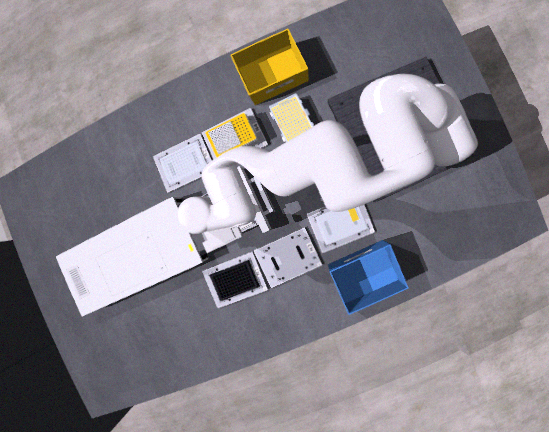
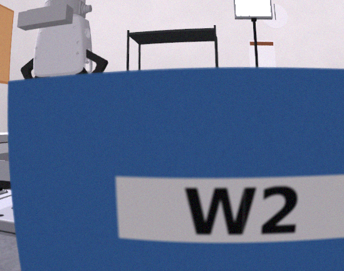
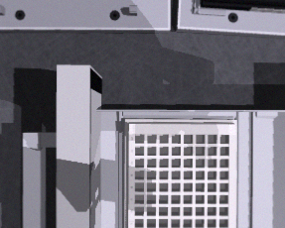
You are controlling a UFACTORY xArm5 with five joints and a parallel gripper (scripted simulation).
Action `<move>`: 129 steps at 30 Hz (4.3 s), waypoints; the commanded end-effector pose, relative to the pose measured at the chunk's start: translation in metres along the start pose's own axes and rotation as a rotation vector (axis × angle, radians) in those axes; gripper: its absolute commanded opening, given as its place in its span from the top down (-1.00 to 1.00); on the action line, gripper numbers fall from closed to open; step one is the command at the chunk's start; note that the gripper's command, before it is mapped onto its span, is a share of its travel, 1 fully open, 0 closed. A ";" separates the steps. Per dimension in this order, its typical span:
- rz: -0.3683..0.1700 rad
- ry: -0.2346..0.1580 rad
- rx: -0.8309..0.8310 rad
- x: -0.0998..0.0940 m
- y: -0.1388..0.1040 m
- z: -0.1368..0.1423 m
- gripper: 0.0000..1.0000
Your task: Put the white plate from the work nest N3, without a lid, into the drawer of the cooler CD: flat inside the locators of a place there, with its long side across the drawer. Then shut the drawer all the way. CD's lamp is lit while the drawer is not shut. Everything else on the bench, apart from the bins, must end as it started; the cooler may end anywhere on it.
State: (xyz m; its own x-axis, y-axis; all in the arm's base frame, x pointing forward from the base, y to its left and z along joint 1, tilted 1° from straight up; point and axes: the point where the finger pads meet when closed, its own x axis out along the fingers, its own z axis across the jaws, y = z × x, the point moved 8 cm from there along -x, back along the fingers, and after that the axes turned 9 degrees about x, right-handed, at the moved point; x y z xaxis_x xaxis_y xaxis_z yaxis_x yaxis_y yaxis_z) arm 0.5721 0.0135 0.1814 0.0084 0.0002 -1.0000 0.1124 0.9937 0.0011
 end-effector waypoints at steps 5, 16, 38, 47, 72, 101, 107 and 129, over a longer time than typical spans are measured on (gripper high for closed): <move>0.007 -0.003 0.000 -0.012 0.000 0.001 -1.00; 0.007 -0.003 0.000 -0.030 -0.001 0.001 -1.00; 0.007 -0.003 0.000 -0.021 -0.011 -0.063 1.00; 0.007 -0.003 0.000 -0.015 -0.017 -0.102 1.00; 0.007 -0.003 0.000 -0.006 -0.024 -0.147 1.00; 0.007 -0.002 0.000 0.037 -0.024 -0.147 1.00; 0.007 -0.002 0.000 0.044 -0.024 -0.147 1.00; 0.007 -0.002 0.000 0.077 -0.023 -0.147 1.00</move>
State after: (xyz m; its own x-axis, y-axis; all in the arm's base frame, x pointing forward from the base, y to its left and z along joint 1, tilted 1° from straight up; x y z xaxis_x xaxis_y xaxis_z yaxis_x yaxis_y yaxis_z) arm 0.4229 0.0073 0.1066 0.0087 0.0001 -1.0000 0.1124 0.9937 0.0011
